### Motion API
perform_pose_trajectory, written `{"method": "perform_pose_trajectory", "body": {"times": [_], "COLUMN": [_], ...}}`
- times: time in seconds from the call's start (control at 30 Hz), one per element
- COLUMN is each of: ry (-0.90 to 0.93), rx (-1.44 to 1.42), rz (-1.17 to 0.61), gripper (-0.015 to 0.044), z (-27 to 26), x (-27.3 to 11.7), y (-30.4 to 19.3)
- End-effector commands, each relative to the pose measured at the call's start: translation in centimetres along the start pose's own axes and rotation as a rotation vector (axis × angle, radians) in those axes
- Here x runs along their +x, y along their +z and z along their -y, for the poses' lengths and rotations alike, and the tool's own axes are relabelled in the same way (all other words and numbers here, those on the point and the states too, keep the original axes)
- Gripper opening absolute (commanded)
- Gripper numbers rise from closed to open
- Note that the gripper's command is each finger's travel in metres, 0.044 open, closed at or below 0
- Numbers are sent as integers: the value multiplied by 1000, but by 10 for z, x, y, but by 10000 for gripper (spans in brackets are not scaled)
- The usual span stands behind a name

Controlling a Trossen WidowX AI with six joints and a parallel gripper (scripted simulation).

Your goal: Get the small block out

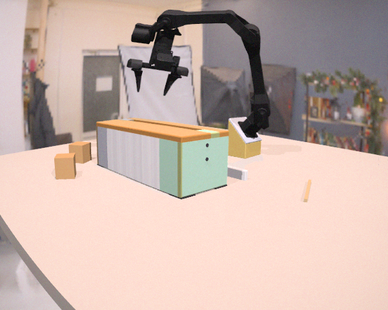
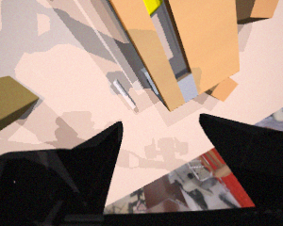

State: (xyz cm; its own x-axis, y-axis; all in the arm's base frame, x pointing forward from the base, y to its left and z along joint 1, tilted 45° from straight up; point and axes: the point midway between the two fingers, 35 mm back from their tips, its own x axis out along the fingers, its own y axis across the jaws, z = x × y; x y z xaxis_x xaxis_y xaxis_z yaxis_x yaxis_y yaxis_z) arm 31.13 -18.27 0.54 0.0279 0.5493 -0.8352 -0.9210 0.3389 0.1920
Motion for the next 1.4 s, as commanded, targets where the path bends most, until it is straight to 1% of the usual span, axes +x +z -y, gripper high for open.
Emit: {"method": "perform_pose_trajectory", "body": {"times": [0.0,0.53,1.37], "ry": [156,159,170], "rx": [-430,-440,-431], "rz": [338,348,358], "gripper": [400,400,400], "z": [-17,-18,-19], "x": [34,36,76], "y": [67,69,75]}}
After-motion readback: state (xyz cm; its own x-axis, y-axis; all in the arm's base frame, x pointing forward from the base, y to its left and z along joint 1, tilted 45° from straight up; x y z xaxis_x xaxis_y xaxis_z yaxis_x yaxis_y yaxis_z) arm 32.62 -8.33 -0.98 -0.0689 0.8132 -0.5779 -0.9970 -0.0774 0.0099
